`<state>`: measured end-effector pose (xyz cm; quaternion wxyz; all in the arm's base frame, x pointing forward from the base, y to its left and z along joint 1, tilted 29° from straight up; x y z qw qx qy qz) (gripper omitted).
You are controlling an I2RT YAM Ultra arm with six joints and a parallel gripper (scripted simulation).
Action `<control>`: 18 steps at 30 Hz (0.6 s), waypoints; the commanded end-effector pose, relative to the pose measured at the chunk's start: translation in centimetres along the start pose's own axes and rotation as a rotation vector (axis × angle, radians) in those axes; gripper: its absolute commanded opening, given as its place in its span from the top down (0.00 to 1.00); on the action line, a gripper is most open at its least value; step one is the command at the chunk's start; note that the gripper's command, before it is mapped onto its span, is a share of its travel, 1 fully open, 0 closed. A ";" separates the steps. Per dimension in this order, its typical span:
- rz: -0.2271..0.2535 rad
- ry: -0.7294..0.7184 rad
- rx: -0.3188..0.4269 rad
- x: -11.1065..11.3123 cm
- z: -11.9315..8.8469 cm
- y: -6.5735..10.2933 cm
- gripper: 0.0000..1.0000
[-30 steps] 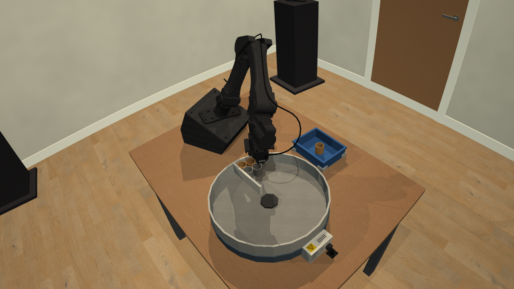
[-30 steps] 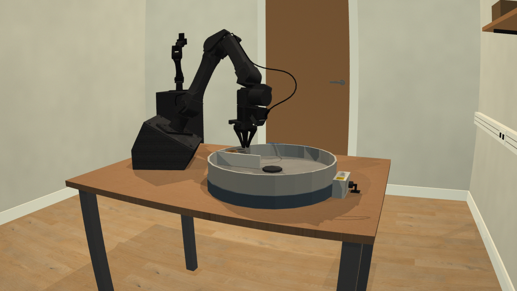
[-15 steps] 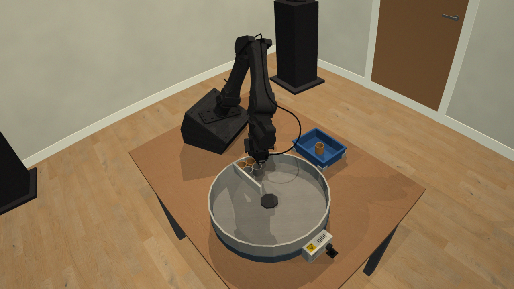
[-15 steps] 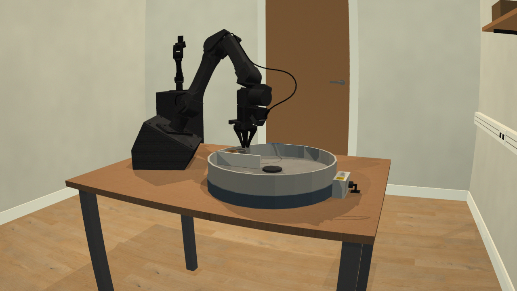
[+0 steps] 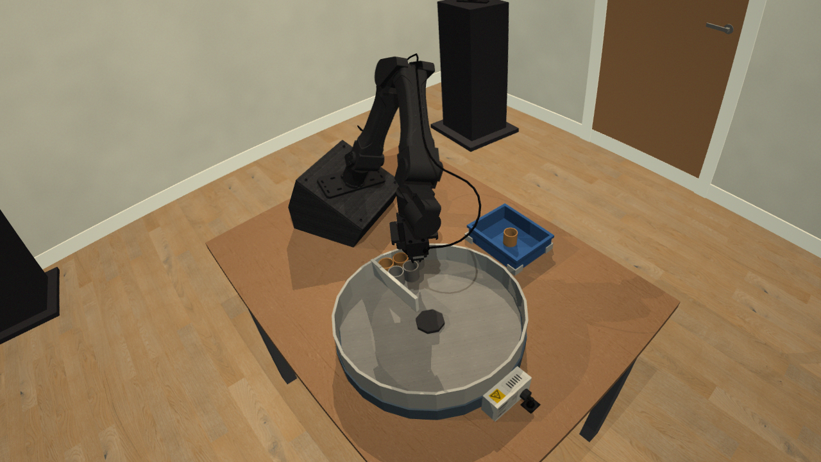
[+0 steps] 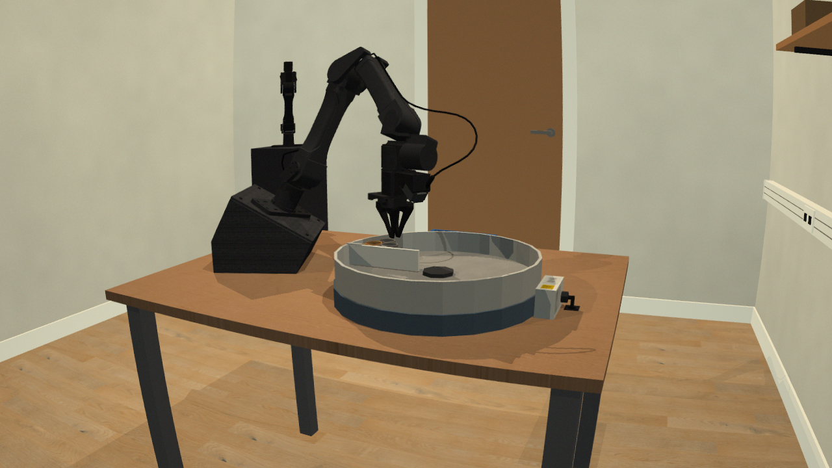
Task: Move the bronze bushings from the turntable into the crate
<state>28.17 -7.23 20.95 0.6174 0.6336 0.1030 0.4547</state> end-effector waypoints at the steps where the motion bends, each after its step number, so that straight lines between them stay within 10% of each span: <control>1: -0.002 -0.001 -0.040 -0.4 0.2 0.8 0.85; 18: 0.000 0.002 -0.041 -0.1 0.3 1.3 0.85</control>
Point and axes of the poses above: the point where the finger pads meet when closed, its own y axis back along the fingers, its own x axis across the jaws, z = x × y, the point moved 10 cm from there along y, back along the fingers, and after that the axes turned 11 degrees about -y, right-handed, at the moved point
